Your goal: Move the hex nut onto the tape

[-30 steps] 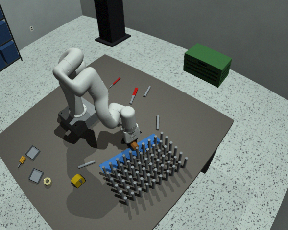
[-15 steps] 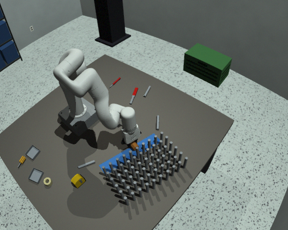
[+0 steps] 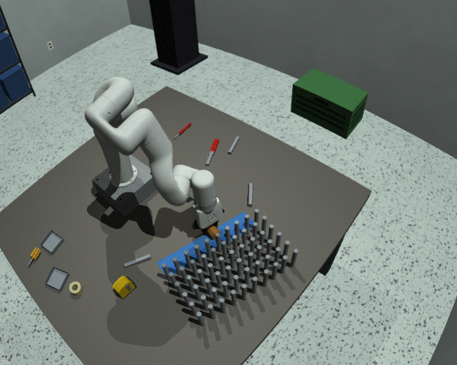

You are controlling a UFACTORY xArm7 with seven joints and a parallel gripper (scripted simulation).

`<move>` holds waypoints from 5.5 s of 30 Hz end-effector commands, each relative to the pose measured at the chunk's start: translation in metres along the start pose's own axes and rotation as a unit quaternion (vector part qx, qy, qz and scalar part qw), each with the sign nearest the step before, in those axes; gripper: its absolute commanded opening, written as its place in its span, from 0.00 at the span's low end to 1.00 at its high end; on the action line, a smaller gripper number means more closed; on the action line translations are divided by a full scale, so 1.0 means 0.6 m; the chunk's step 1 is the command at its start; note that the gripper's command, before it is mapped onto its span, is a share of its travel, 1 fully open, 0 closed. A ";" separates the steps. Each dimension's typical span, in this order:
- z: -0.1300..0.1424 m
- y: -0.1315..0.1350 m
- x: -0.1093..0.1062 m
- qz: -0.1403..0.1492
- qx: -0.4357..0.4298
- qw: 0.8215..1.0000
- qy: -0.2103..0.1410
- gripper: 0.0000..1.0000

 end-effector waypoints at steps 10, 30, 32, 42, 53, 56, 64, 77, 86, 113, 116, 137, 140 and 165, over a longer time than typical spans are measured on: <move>0.000 0.001 -0.002 0.000 0.000 1.000 -0.002 0.00; -0.023 0.003 -0.002 0.001 0.000 1.000 -0.002 0.00; -0.028 0.003 -0.002 0.001 0.000 1.000 -0.002 0.00; -0.051 0.005 -0.002 0.001 0.000 1.000 -0.002 0.00; -0.087 0.008 -0.002 0.001 0.000 1.000 -0.002 0.00; -0.096 0.009 -0.002 0.000 0.000 1.000 -0.002 0.00; -0.130 0.012 -0.001 0.000 0.000 1.000 -0.002 0.00; -0.177 0.016 -0.001 0.000 0.000 1.000 -0.002 0.00; -0.210 0.018 -0.001 0.000 0.000 1.000 -0.002 0.00; -0.248 0.021 -0.001 0.000 0.000 1.000 -0.002 0.00; -0.249 0.022 -0.001 0.000 0.000 1.000 -0.002 0.00; -0.250 0.022 -0.004 0.001 0.000 1.000 -0.002 0.00; -0.250 0.022 -0.005 0.001 0.000 1.000 -0.002 0.00; -0.250 0.022 -0.030 0.001 0.000 1.000 -0.001 0.00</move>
Point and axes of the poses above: the point where the finger pads meet when closed, its own x axis out along the fingers, its own y axis across the jaws, z = x × y, the point moved 6 cm from there along -x, back along the fingers, and after that the axes turned 5 degrees about -x, right-handed, at the moved point
